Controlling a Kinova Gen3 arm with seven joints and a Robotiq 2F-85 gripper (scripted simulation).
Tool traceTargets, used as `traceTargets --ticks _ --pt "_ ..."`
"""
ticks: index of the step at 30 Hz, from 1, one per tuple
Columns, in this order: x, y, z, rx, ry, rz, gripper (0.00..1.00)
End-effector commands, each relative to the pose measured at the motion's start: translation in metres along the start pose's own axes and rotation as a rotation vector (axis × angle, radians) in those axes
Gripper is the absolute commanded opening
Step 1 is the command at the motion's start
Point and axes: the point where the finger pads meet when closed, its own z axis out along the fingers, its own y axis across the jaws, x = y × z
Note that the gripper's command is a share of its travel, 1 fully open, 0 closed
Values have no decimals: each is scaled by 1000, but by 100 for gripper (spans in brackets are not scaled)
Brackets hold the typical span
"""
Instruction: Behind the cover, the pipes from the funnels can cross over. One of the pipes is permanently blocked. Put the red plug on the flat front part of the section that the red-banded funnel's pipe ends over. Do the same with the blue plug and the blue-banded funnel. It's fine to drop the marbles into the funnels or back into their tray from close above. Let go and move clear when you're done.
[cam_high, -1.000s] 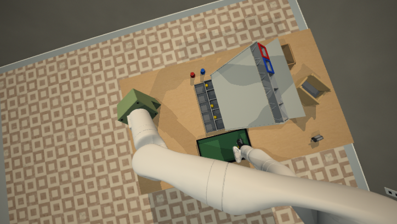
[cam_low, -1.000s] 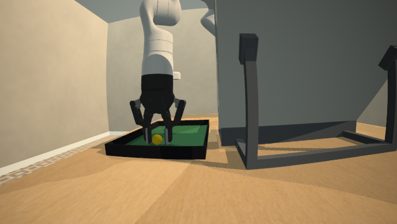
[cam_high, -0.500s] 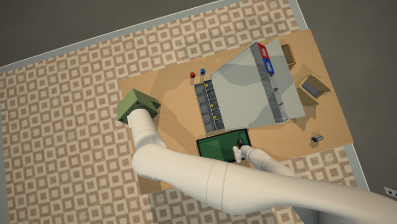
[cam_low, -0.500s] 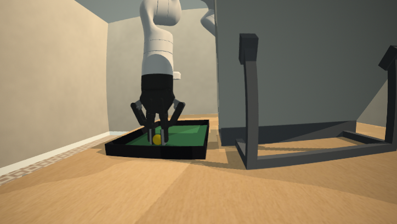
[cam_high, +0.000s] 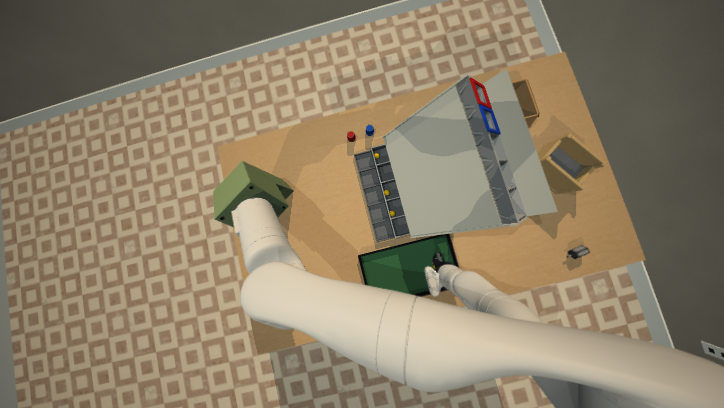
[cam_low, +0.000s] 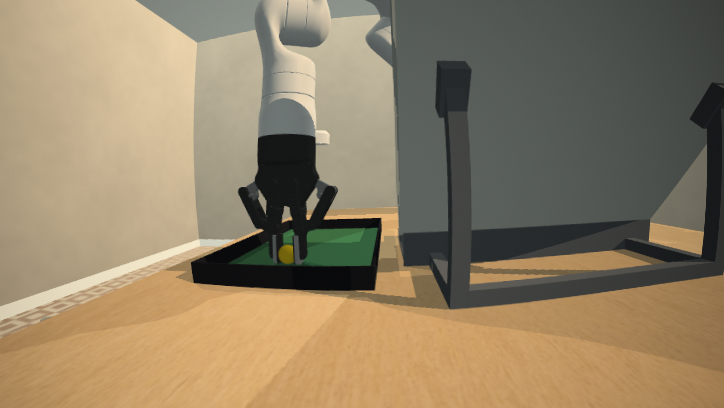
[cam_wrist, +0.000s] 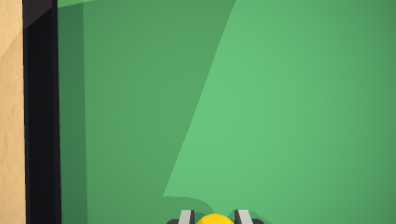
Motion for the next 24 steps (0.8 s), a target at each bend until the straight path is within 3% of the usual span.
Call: traceTargets --ticks 1,5,6,10,15,24 --pt "0 0 0 0 -1 0 0" --pt "0 0 0 0 -1 0 0" --pt "-2 -3 -70 0 -1 0 0" --pt "-4 -3 -86 0 -1 0 0" --pt "-4 -6 -134 0 -1 0 0" --pt "-4 -5 -134 -12 -2 -6 0"
